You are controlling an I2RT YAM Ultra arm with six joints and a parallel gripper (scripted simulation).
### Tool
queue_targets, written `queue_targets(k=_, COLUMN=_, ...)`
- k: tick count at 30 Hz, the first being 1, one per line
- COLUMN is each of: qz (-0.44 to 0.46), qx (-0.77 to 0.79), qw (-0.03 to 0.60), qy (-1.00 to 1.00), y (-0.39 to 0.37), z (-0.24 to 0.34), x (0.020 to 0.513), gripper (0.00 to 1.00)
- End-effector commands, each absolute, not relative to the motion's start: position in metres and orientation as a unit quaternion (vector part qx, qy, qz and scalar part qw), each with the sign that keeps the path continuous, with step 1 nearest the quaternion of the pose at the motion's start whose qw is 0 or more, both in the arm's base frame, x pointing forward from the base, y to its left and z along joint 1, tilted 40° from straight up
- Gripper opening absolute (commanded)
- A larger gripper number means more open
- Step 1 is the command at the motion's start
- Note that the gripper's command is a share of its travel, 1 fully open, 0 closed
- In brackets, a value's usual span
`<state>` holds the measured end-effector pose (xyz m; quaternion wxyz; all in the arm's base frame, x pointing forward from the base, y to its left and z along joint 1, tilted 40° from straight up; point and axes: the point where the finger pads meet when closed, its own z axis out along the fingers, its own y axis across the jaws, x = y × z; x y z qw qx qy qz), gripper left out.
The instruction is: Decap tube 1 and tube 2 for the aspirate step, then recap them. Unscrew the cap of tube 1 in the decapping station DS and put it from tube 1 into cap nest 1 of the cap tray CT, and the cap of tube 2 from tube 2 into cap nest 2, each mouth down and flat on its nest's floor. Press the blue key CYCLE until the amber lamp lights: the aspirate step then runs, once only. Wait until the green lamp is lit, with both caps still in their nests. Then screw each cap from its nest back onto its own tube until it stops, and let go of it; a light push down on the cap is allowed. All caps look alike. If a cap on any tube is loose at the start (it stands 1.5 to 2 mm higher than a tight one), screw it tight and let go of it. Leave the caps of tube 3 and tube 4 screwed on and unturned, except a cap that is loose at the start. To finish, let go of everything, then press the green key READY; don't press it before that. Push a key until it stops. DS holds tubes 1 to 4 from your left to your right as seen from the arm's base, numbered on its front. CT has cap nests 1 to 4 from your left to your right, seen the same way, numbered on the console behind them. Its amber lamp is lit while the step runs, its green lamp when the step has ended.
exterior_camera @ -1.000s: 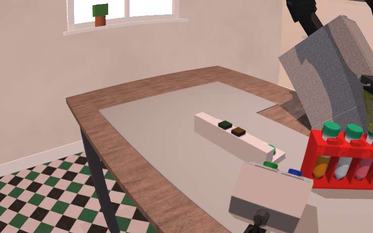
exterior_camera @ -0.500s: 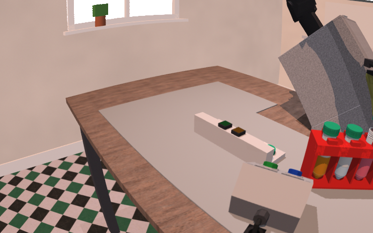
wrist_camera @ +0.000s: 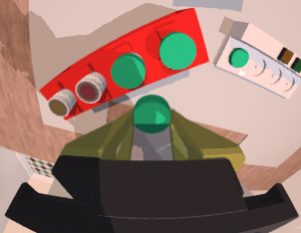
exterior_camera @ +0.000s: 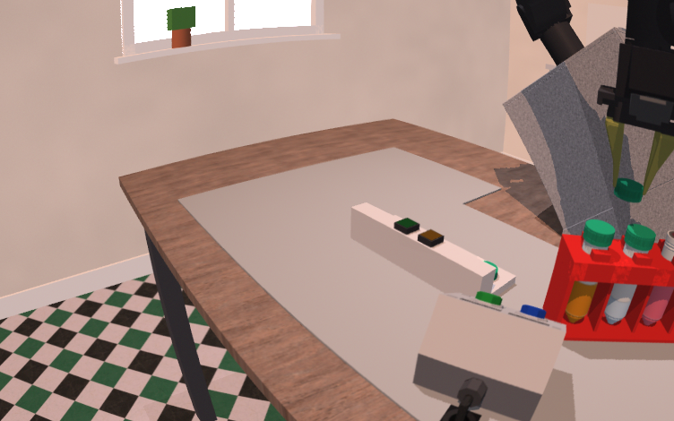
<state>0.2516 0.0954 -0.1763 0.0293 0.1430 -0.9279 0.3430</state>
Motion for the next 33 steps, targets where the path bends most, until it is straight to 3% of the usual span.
queue_targets(k=1, qz=0.339, qx=0.019, qw=-0.036, qy=-0.94, y=0.089, z=-0.162, x=0.265, gripper=0.0)
queue_targets(k=25, qz=0.341, qx=0.018, qw=-0.037, qy=-0.939, y=-0.044, z=-0.047, x=0.318, gripper=0.0)
queue_targets(k=33, qz=0.341, qx=0.018, qw=-0.037, qy=-0.939, y=-0.05, z=-0.054, x=0.318, gripper=0.0)
